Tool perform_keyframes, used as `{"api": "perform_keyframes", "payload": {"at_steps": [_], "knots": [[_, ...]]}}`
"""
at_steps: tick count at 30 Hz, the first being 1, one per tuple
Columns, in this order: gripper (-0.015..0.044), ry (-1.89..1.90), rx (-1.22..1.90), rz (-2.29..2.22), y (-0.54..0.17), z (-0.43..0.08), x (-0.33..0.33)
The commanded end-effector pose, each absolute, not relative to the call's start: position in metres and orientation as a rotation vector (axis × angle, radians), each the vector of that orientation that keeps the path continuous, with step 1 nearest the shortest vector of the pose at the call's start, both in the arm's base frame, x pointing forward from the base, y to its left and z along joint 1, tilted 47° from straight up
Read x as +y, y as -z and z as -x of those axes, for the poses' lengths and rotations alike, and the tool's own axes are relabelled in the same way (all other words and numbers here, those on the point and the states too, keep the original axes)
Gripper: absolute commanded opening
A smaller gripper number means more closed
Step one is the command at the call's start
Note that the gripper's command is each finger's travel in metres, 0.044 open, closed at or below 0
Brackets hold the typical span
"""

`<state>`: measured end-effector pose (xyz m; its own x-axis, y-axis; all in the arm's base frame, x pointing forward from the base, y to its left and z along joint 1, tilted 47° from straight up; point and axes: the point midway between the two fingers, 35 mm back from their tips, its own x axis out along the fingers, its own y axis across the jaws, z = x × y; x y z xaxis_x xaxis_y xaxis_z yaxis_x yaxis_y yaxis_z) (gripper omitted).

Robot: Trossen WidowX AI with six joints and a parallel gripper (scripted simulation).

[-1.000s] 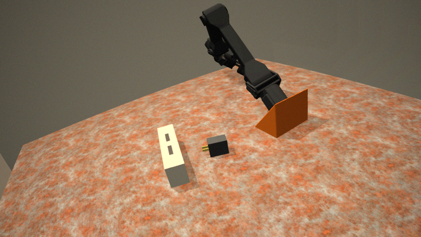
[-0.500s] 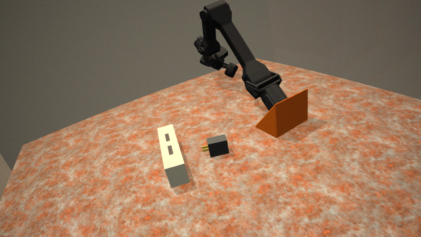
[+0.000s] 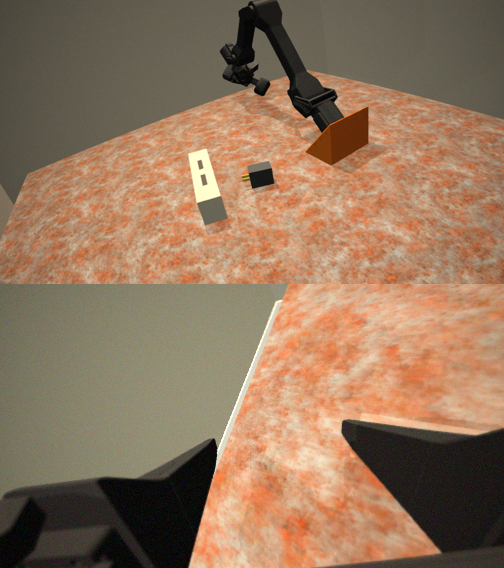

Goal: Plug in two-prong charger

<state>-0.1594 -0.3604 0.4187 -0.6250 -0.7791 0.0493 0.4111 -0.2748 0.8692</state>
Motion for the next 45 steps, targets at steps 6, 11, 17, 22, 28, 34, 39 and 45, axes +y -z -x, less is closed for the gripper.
{"api": "perform_keyframes", "payload": {"at_steps": [6, 11, 17, 22, 28, 34, 39, 45], "knots": [[0.0440, 1.859, -1.096, -0.552, -0.423, 0.113, -0.368], [0.0440, 1.803, -1.053, -0.579, -0.424, 0.089, -0.372], [0.0440, 1.736, -1.001, -0.609, -0.425, 0.059, -0.375], [0.0440, 1.684, -0.954, -0.640, -0.423, 0.035, -0.378], [0.0440, 1.621, -0.896, -0.674, -0.420, 0.005, -0.380], [0.0440, 1.561, -0.833, -0.707, -0.416, -0.025, -0.380], [0.0440, 1.514, -0.777, -0.733, -0.411, -0.049, -0.380], [0.0440, 1.459, -0.705, -0.763, -0.403, -0.079, -0.377]]}}
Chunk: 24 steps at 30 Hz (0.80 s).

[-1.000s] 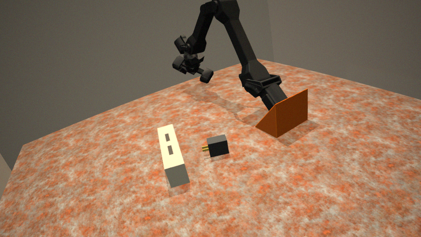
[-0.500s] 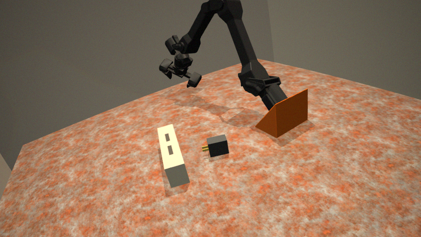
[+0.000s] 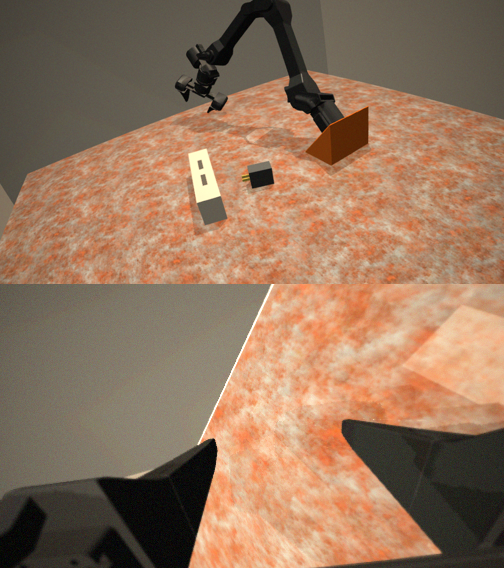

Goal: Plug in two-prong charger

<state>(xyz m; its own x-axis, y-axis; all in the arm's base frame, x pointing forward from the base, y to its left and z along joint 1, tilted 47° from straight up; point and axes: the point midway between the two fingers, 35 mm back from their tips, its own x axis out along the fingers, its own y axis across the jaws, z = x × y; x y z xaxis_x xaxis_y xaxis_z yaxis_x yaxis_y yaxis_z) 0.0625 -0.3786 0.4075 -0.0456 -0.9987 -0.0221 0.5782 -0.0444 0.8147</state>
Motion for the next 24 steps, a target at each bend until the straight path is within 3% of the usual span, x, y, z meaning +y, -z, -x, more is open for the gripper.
{"api": "perform_keyframes", "payload": {"at_steps": [1, 24], "knots": [[0.0440, 1.451, -0.692, -0.768, -0.401, -0.084, -0.377], [0.0440, 1.287, -0.366, -0.869, -0.347, -0.193, -0.349]]}}
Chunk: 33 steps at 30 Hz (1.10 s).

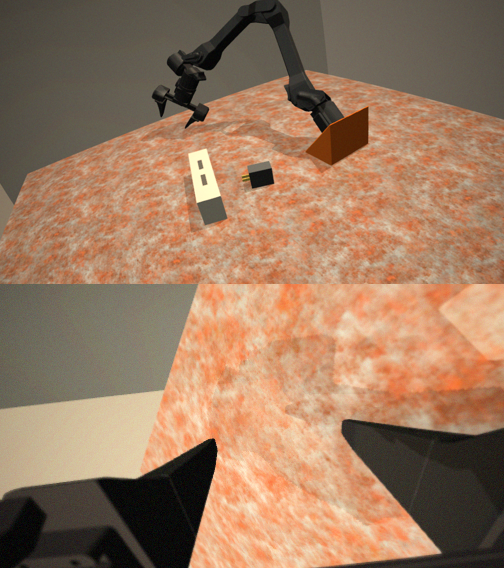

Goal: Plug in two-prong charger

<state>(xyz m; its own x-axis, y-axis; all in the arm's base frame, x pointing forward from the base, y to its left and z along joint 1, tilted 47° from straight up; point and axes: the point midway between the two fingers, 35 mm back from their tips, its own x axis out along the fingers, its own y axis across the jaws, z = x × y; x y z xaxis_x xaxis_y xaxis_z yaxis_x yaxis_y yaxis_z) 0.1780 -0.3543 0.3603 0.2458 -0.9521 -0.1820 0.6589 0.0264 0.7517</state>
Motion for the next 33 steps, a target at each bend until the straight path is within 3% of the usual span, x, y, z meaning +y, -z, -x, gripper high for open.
{"api": "perform_keyframes", "payload": {"at_steps": [1, 33], "knots": [[0.0440, 1.281, -0.350, -0.872, -0.344, -0.198, -0.347], [0.0440, 1.112, 0.197, -0.888, -0.235, -0.311, -0.248]]}}
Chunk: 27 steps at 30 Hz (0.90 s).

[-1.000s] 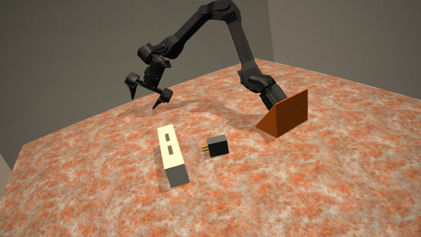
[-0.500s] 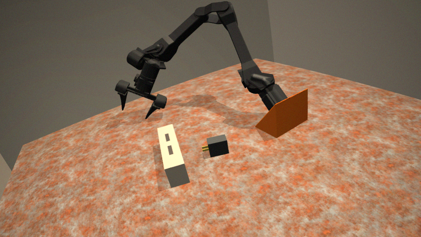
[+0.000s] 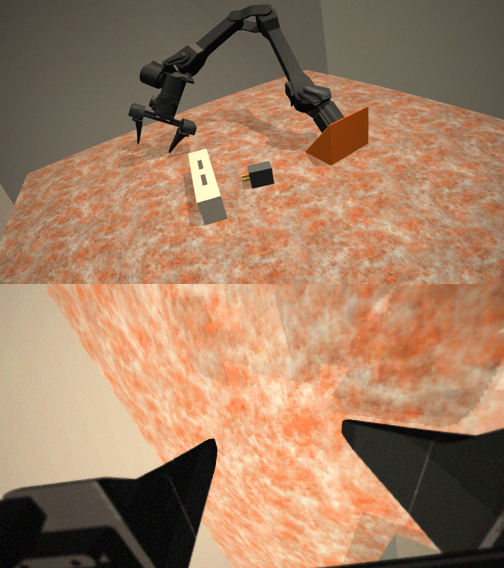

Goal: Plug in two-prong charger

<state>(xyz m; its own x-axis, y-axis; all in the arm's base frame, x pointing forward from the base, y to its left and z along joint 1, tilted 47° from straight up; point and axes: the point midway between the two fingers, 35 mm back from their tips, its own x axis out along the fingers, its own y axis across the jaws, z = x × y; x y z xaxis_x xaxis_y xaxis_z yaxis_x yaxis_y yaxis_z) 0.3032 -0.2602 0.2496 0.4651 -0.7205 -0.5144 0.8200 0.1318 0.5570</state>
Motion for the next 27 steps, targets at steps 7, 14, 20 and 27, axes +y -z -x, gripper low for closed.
{"api": "perform_keyframes", "payload": {"at_steps": [7, 14, 20, 27], "knots": [[0.0440, 1.071, 0.314, -0.860, -0.211, -0.327, -0.219], [0.0440, 1.044, 0.425, -0.836, -0.191, -0.337, -0.189], [0.0440, 0.995, 0.478, -0.835, -0.186, -0.347, -0.163], [0.0440, 0.962, 0.572, -0.810, -0.172, -0.349, -0.134]]}}
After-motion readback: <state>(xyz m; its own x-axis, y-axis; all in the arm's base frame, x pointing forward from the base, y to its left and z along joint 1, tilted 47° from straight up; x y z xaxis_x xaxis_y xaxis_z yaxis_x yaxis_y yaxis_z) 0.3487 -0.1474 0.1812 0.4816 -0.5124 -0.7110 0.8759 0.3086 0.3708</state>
